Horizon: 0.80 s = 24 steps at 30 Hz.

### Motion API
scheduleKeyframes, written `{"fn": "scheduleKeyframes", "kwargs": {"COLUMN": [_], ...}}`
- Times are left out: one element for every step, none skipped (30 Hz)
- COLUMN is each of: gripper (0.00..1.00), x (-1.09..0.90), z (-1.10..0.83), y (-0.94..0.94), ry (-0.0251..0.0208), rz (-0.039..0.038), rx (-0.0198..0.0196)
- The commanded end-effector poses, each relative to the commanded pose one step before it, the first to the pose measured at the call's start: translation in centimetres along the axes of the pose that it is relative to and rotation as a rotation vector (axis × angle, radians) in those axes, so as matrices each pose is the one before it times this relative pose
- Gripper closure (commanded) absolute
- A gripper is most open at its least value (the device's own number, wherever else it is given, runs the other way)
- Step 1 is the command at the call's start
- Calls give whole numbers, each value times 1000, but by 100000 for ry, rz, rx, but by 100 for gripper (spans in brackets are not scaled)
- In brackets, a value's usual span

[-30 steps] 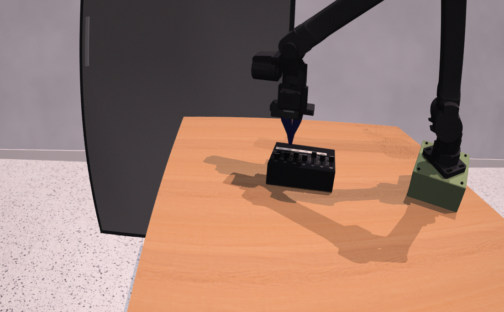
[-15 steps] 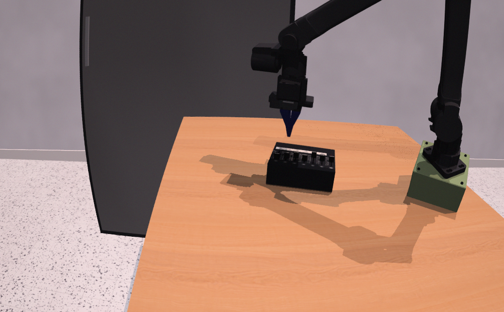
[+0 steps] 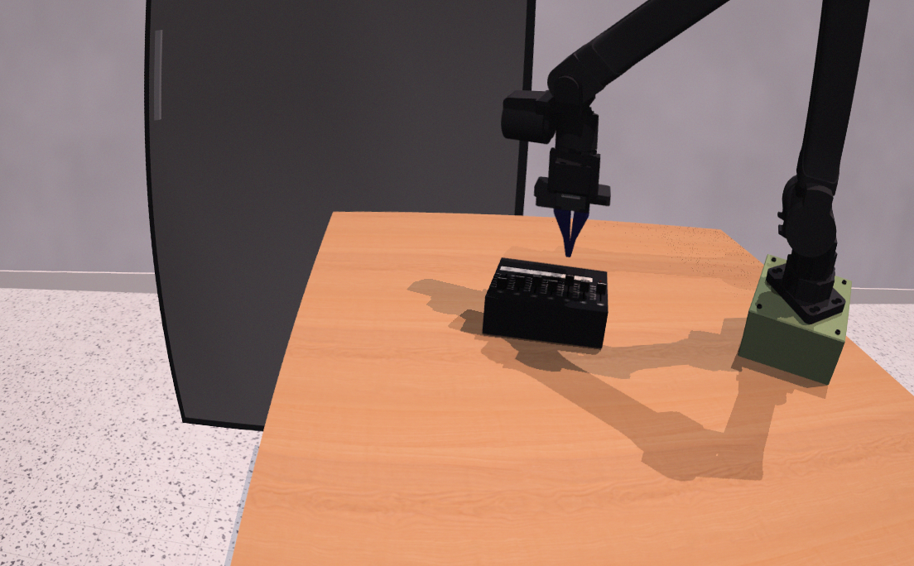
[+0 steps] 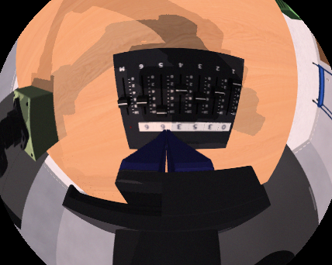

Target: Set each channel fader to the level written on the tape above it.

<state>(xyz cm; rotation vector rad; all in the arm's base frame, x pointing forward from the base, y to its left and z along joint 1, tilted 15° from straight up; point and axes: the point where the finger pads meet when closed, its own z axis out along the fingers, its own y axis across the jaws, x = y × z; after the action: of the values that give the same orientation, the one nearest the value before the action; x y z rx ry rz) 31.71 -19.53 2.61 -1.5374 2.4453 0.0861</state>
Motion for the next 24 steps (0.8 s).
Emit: {"fn": "scheduleKeyframes", "kwargs": {"gripper": [100, 100, 100, 100, 100, 100, 100, 100, 100, 100, 100, 100, 100, 100, 100, 100, 100, 100, 100, 100, 100, 100, 100, 100], "x": [863, 136, -606, -178, -21, -5, -91, -2, 317, 0, 0, 158, 0, 0, 0, 0, 0, 0, 0, 0, 0, 0, 0, 0], "z": [-1752, -592, -546, 52, 0, 0, 700, 508, 61, 0, 0, -43, 1, -2, -1, 2, 0, -1, 1, 1, -1, -1, 1, 0], "y": [289, -1093, -1600, -116, 76, 85, 1075, 537, 144, 0, 0, 22, 2, -3, 0, 2, 0, -2, 1, 2, -1, -1, 1, 0], "ry": [296, 609, 519, -6, -84, 11, -595, -435, -3, 0, 0, 61, -1, 2, 0, -1, 0, 1, 0, -1, 1, 1, -1, 0], "rz": [-2385, -622, -2943, -607, 86, 91, 656, 461, 936, 0, 0, 1018, 77, -3, 0, 1, 0, -1, 0, 1, -1, -1, 1, 0], "rx": [4502, 2197, 2709, 226, -305, -351, -2340, -1641, -277, 0, 0, 106, -4, 6, 1, -6, 0, 5, -2, -4, 3, 2, -3, -1]}}
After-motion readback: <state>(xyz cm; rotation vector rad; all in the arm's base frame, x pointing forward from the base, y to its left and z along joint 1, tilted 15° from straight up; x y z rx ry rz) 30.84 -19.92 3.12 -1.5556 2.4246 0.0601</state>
